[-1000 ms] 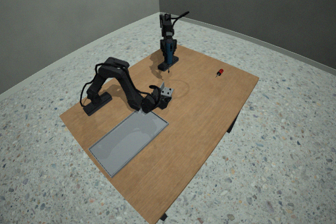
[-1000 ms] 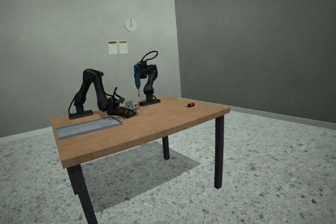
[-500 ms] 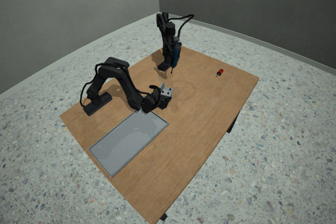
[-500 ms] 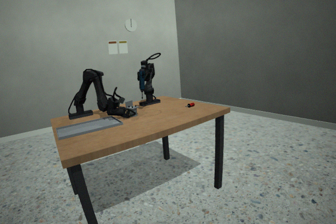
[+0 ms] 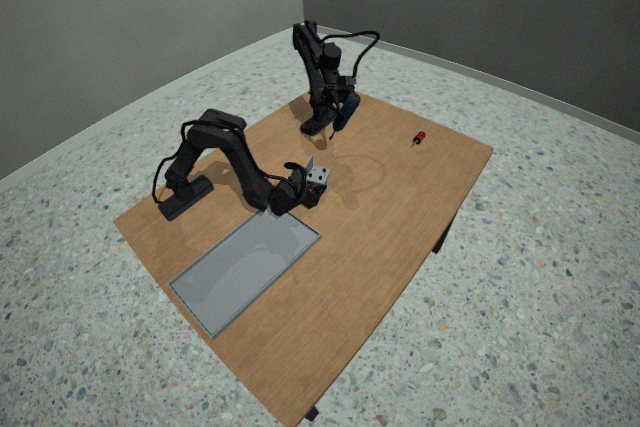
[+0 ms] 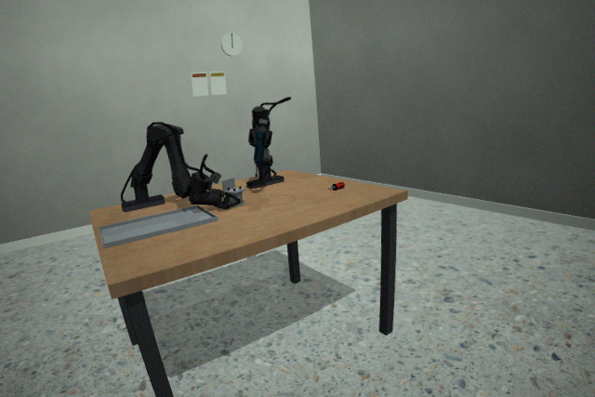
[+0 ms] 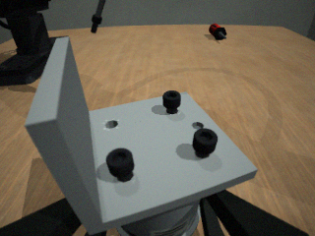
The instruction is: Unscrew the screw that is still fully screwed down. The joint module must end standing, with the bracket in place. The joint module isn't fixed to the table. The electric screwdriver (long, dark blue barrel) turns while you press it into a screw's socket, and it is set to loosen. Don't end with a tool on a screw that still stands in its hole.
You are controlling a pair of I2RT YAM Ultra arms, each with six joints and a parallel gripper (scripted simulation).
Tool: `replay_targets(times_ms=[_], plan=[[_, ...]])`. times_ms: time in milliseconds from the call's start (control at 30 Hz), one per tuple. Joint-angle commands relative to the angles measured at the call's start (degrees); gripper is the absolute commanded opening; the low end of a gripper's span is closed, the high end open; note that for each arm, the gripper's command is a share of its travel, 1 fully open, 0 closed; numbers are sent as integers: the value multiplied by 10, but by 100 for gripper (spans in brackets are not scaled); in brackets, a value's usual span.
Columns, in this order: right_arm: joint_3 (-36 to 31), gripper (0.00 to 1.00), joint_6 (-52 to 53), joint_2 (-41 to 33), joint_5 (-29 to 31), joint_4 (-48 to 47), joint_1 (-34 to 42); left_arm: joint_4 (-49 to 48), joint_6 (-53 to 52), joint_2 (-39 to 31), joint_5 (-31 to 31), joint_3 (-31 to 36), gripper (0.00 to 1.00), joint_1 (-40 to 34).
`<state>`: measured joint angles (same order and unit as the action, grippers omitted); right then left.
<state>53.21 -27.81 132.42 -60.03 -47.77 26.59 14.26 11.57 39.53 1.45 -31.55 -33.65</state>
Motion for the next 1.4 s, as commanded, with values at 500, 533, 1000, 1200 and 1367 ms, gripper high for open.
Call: replay_targets(times_ms=[500, 533, 1000, 1200, 1367], plan=[[-1, 59, 4, -19, -7, -2, -4, 48, 66, 65, -7, -72, 42, 94], [-1, 59, 4, -19, -7, -2, -4, 54, 71, 70, -7, -75, 42, 101], [-1, 59, 4, -19, -7, -2, -4, 109, 109, 117, -6, -108, 42, 164], [-1, 59, 4, -19, -7, -2, -4, 158, 136, 147, -8, -126, 42, 205], [-1, 59, 4, -19, -7, -2, -4, 170, 151, 168, -6, -142, 42, 234]])
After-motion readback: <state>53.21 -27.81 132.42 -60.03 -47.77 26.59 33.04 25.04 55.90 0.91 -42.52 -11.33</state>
